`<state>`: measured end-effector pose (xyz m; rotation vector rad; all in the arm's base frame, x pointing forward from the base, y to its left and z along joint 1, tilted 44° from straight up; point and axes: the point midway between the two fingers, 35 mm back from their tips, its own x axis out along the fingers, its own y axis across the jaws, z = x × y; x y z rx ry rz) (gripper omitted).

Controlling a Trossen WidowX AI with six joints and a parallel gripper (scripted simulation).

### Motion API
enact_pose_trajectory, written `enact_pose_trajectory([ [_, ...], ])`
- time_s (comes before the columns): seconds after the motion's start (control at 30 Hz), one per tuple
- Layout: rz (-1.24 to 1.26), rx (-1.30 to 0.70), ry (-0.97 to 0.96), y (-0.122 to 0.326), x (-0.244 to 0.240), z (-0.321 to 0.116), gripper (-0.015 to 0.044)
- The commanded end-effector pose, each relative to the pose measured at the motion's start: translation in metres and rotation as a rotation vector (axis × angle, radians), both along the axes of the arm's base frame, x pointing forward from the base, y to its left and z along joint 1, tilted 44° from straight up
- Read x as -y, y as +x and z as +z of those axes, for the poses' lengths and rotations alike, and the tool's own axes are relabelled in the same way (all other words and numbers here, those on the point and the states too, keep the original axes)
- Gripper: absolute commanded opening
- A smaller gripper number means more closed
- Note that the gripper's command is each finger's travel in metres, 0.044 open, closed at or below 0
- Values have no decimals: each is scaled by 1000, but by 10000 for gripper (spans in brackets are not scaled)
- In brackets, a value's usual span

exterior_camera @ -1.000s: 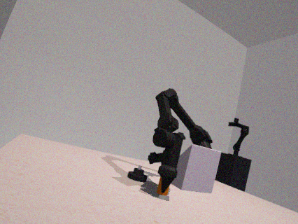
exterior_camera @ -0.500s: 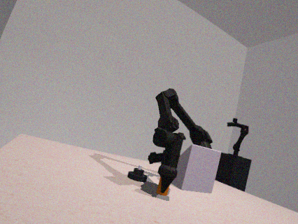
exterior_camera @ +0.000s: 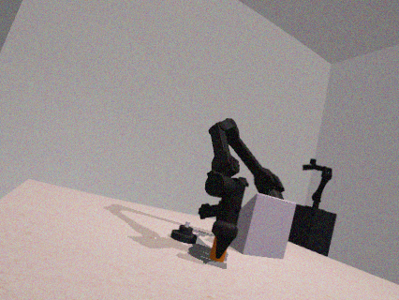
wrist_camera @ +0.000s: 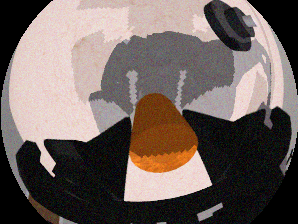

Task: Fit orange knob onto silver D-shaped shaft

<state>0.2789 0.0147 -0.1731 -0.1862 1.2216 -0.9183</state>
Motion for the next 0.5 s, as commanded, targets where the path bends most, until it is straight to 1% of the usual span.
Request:
enact_pose_trajectory([
  [0.0,3,5,6,2,-17,14,319],
  [0.1,7,5,4,-2,-50,49,398],
  [0.17,8,5,2,-3,-57,57,440],
  [0.37,8,5,2,-3,-57,58,440],
  [0.47,8,5,1,-2,-47,48,440],
])
